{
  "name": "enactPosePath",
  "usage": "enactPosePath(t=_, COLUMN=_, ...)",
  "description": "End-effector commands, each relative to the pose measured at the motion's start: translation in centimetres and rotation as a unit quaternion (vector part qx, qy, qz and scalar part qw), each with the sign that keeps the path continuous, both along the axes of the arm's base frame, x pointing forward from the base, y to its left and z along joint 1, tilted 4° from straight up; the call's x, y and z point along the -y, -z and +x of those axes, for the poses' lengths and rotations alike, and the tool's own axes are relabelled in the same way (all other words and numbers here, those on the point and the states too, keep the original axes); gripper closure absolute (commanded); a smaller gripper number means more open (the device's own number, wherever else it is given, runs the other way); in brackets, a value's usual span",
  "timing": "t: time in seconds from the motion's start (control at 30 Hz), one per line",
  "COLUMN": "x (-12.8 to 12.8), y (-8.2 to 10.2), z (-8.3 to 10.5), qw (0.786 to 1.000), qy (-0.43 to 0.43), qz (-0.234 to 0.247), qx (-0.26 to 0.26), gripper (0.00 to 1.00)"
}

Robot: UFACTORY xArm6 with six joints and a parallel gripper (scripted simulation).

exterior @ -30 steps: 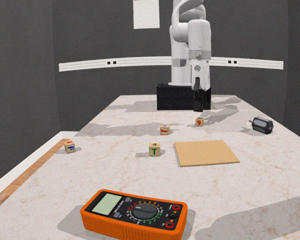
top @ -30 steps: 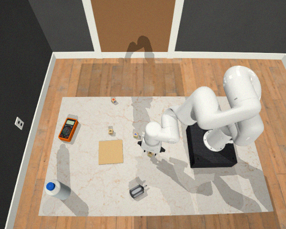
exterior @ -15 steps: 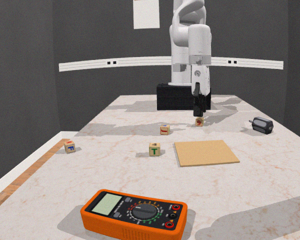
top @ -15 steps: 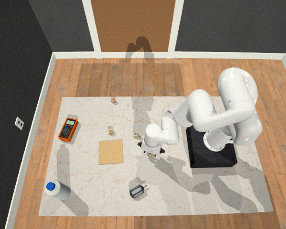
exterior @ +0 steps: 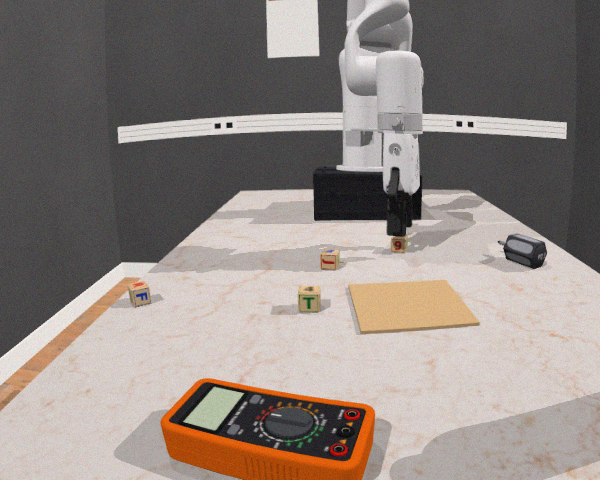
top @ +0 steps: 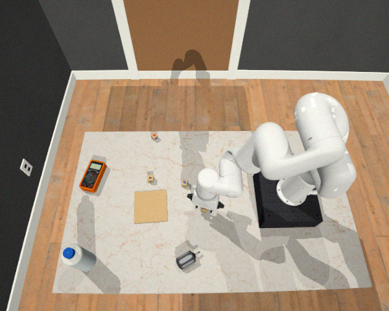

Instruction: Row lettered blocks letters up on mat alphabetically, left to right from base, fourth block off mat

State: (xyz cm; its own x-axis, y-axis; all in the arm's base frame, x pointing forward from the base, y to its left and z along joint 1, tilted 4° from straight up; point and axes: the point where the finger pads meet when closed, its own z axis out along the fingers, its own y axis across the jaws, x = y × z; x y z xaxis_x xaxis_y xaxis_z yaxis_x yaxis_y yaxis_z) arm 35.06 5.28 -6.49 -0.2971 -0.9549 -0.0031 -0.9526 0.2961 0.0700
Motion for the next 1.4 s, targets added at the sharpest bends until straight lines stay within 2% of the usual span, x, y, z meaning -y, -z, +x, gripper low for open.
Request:
enactPosePath(t=0.0, x=0.0, y=-0.1, z=0.2, qw=1.0, qy=0.0, qz=0.0, qx=0.002, gripper=0.36)
enactPosePath(t=0.6, x=0.0, y=0.2, z=0.2, qw=1.0, qy=0.0, qz=0.0, qx=0.002, gripper=0.36)
enactPosePath(t=1.1, x=-0.1, y=2.6, z=0.0, qw=1.0, qy=0.0, qz=0.0, qx=0.002, gripper=0.36)
enactPosePath(t=1.37, x=-0.1, y=3.0, z=0.0, qw=1.0, qy=0.0, qz=0.0, qx=0.002, gripper=0.36)
